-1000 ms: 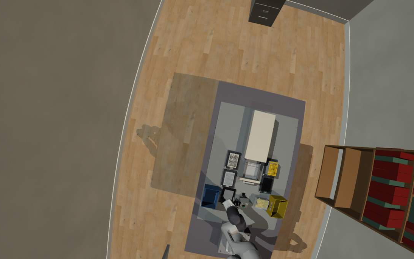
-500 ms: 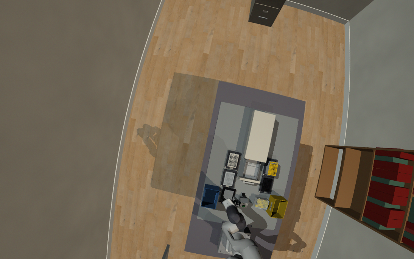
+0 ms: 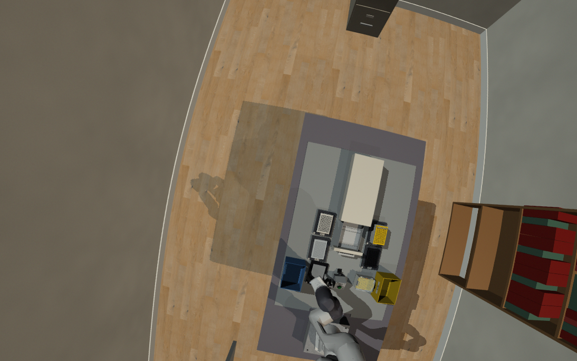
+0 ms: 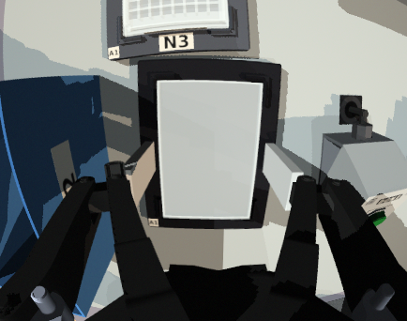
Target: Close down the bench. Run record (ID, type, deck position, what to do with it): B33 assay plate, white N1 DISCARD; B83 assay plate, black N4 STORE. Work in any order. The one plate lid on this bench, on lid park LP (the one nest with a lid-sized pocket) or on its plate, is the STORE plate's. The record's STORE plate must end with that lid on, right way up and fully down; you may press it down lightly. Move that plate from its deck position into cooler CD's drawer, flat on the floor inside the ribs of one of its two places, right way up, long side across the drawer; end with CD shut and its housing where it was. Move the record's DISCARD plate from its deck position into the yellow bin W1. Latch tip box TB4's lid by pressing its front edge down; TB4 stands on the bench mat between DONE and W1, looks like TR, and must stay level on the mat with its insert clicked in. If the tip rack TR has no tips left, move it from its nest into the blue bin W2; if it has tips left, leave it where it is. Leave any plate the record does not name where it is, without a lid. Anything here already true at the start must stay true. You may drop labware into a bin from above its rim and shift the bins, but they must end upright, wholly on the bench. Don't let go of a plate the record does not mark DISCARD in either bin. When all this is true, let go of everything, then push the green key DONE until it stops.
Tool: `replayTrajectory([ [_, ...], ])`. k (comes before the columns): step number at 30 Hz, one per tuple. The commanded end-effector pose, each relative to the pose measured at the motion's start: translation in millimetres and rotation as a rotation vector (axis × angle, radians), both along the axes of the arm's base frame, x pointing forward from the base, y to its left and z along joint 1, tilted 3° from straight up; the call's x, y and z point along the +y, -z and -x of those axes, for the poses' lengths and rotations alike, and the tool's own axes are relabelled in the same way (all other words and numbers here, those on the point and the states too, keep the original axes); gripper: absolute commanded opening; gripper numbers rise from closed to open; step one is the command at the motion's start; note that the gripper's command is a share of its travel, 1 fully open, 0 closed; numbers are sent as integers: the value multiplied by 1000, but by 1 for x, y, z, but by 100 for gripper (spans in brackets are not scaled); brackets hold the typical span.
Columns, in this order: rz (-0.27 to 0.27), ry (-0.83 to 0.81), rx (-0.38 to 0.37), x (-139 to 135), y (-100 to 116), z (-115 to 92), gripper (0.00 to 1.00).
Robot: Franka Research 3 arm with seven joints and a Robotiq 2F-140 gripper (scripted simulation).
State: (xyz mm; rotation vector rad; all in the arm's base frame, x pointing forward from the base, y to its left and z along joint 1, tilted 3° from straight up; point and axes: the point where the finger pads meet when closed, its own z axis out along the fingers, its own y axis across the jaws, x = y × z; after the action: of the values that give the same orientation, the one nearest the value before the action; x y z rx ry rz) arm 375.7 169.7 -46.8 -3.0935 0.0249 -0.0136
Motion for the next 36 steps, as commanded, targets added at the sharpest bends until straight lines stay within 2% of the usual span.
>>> replayTrajectory([
  [1, -3, 6, -3, 1, 0, -1, 66],
  [2, -3, 6, -3, 1, 0, -1, 66],
  [3, -3, 6, -3, 1, 0, -1, 0],
  [36, -3, 6, -3, 1, -2, -1, 0],
])
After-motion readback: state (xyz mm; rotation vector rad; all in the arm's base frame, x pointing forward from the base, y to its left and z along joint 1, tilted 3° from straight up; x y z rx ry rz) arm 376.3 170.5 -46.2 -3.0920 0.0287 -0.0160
